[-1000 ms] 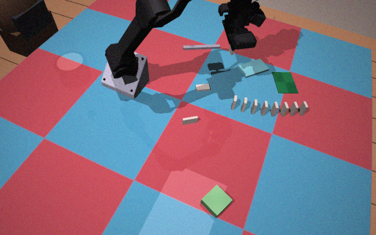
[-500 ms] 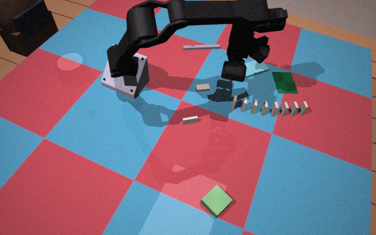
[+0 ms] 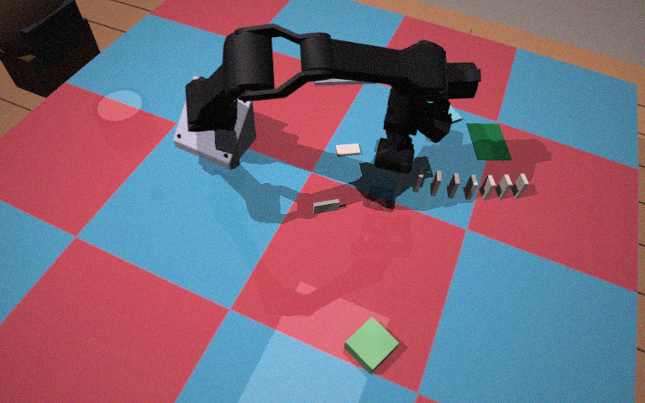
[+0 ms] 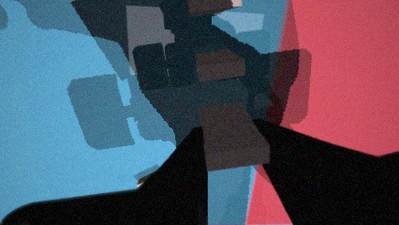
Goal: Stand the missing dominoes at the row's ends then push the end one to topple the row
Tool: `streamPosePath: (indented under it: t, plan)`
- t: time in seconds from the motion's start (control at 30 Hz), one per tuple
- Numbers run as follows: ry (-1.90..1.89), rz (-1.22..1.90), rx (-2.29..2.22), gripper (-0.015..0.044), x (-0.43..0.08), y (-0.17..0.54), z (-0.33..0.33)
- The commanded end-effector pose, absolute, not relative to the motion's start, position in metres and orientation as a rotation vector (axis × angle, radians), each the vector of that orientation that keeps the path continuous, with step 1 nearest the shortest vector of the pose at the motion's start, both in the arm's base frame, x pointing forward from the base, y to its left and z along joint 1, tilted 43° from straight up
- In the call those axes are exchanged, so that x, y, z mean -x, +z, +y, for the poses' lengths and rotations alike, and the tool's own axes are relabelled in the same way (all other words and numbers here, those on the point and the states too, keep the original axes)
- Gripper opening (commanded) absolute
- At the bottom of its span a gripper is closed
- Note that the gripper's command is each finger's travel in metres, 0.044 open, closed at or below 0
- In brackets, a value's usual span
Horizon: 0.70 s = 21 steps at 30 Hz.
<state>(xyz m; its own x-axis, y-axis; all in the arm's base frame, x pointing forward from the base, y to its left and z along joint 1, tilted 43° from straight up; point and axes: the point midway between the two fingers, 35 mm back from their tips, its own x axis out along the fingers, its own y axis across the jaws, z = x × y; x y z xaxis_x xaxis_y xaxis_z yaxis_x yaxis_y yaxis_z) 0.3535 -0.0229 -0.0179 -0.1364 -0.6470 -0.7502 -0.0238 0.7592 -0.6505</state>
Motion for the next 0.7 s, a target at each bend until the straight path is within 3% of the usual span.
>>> streamPosePath:
  t: [0.0,0.53,0.67]
  plan:
    - [-0.588,1.641,0.557,0.0107,-0.347,-0.031,-0.036]
    - [-0.591,1.641,0.560,0.0107,-0.340,-0.045,-0.050]
    - [-0.591,1.641,0.560,0.0212,-0.340,-0.045,-0.050]
